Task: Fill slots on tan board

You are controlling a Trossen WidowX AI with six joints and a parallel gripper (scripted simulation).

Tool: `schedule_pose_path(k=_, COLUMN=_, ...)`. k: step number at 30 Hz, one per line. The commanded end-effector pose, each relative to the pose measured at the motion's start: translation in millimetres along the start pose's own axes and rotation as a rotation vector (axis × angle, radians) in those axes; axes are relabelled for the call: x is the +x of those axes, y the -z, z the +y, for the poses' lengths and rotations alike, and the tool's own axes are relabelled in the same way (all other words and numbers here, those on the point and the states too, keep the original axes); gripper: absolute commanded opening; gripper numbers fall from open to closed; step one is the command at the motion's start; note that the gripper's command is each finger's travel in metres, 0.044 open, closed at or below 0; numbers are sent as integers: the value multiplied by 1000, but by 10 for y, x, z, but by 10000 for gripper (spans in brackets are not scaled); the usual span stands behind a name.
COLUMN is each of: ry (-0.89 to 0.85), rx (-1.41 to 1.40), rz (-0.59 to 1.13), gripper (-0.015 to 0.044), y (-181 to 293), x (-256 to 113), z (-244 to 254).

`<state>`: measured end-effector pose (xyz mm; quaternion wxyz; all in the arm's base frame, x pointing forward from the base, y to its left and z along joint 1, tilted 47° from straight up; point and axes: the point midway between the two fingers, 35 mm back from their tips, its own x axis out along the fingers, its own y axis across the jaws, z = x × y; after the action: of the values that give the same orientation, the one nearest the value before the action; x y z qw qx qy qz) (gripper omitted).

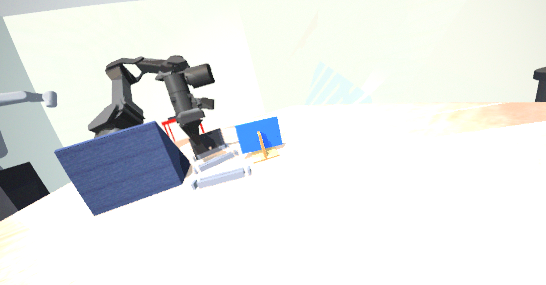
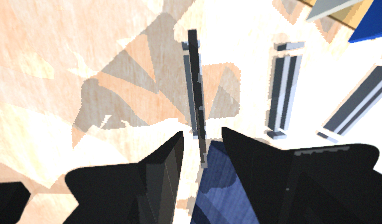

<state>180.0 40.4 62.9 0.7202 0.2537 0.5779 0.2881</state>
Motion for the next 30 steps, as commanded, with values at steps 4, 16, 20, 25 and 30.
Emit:
schedule_pose_path(k=4, ry=-5, rx=1, rz=-4, gripper=187, y=2, x=117, z=14)
schedule_pose_path(k=16, ry=-6, rx=1, rz=-4, gripper=82, y=2, x=215, z=17)
schedule_pose_path(k=20, ry=-6, rx=1, rz=-4, gripper=0, y=2, x=215, z=17)
schedule_pose_path(k=25, ry=-6, rx=1, rz=-4, gripper=0, y=2, x=215, z=17)
schedule_pose_path(k=30, ry=-6, rx=1, rz=-4, gripper=0, y=2, x=202, z=17)
